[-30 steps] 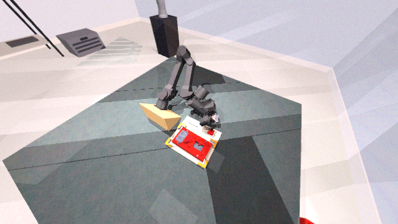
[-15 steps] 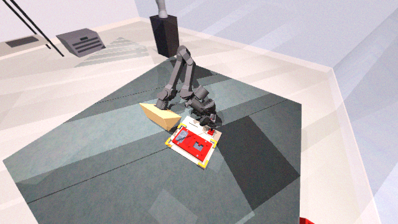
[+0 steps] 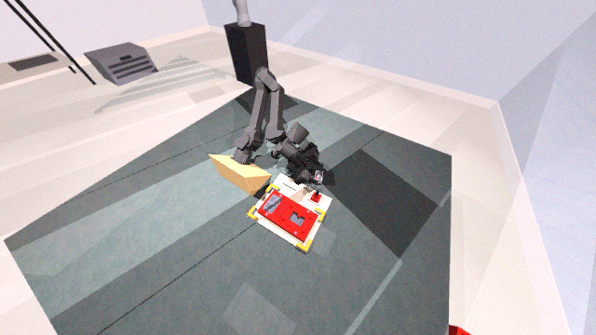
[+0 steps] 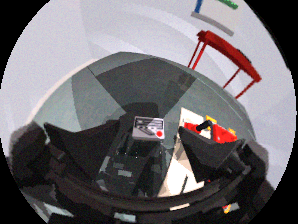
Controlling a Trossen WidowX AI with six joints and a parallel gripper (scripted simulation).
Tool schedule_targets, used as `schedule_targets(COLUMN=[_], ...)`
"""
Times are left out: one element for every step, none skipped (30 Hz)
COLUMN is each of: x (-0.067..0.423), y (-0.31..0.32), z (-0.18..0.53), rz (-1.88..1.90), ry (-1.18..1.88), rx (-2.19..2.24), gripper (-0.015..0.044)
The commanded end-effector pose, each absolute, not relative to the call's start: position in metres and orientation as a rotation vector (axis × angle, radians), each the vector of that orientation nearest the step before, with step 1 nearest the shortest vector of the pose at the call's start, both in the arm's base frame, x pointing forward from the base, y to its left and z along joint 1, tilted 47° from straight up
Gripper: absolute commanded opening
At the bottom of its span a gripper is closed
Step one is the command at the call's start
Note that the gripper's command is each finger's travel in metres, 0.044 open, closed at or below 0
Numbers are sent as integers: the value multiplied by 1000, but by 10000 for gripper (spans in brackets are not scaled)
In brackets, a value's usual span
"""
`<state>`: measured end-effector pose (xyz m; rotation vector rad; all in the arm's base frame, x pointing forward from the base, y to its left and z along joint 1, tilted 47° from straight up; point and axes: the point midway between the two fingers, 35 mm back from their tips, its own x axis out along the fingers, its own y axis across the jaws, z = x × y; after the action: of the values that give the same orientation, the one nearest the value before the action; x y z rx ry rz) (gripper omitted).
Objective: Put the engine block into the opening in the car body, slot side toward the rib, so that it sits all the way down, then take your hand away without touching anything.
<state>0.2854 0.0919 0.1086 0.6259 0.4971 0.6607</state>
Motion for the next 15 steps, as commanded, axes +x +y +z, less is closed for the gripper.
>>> schedule_targets(x=[275,275,275,275,275,279,279,279,279,279,279,279,279,279,279], y=[83,83,83,83,83,84,84,84,84,84,84,84,84,84,84], z=[111,111,111,111,111,111,111,111,111,111,111,111,111,111,111], rz=[664,664,664,664,664,659,659,659,659,659,659,659,659,659,659], ry=[503,503,503,503,503,497,497,497,497,497,497,497,497,497,497], rx=[627,627,627,627,627,626,626,626,626,626,626,626,626,626,626], gripper=[440,440,440,440,440,440,440,440,440,440,440,440,440,440,440])
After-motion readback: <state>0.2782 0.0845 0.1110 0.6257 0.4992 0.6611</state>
